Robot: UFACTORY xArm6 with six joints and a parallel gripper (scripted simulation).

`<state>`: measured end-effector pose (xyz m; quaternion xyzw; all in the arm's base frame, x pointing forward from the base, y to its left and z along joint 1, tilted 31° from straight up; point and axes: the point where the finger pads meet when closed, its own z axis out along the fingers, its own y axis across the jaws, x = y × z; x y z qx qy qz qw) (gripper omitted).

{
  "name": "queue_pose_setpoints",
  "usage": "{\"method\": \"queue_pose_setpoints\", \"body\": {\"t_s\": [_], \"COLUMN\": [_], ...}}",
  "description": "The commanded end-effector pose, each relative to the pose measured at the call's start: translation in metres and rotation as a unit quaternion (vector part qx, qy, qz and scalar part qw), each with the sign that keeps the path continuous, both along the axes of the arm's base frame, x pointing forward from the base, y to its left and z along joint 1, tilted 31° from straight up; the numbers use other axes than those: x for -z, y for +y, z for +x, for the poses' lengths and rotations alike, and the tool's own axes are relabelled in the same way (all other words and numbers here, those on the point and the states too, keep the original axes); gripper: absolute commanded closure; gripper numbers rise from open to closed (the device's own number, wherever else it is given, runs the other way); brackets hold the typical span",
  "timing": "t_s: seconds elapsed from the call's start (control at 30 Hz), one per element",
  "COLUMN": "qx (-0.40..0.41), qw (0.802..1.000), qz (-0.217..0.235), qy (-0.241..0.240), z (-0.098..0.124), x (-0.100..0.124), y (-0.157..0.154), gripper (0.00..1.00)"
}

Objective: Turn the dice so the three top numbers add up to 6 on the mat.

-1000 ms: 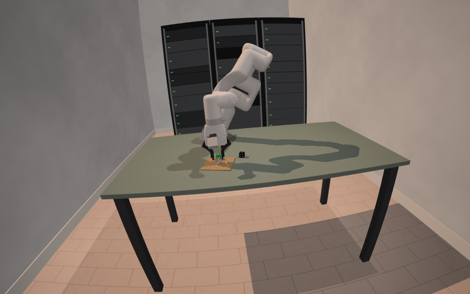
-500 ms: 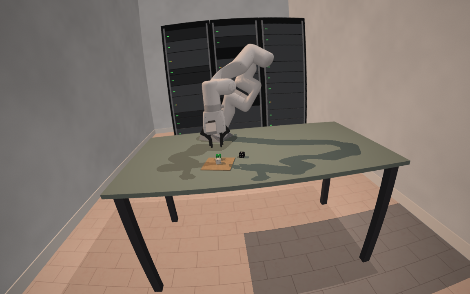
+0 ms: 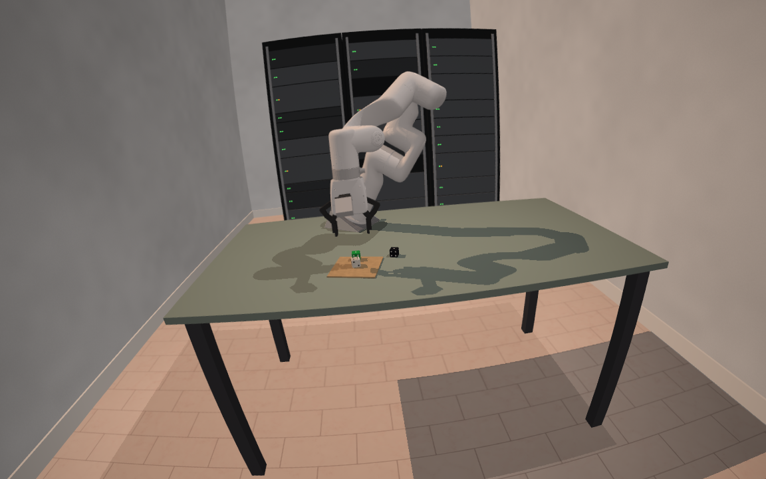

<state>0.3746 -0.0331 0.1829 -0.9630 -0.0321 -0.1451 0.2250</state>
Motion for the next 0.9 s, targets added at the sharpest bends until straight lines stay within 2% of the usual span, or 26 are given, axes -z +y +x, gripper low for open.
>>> {"method": "queue_pose_setpoints", "body": {"t_s": [0.0, 0.3, 0.43, 0.53, 0.57, 0.83, 0.87], "qx": [0.000, -0.004, -0.083, -0.089, -0.129, -0.221, -0.247], "qw": [1.000, 1.000, 0.995, 0.994, 0.989, 0.966, 0.957], "qz": [-0.001, -0.002, -0.028, -0.030, -0.043, -0.072, -0.080], "qy": [-0.002, -0.004, -0.043, -0.046, -0.066, -0.112, -0.126], "z": [0.001, 0.000, -0.008, -0.008, -0.013, -0.024, -0.028], "x": [-0.001, -0.002, -0.007, -0.008, -0.010, -0.015, -0.016], "y": [-0.001, 0.000, 0.020, 0.021, 0.030, 0.051, 0.057], "gripper": [0.00, 0.00, 0.00, 0.00, 0.00, 0.00, 0.00]}}
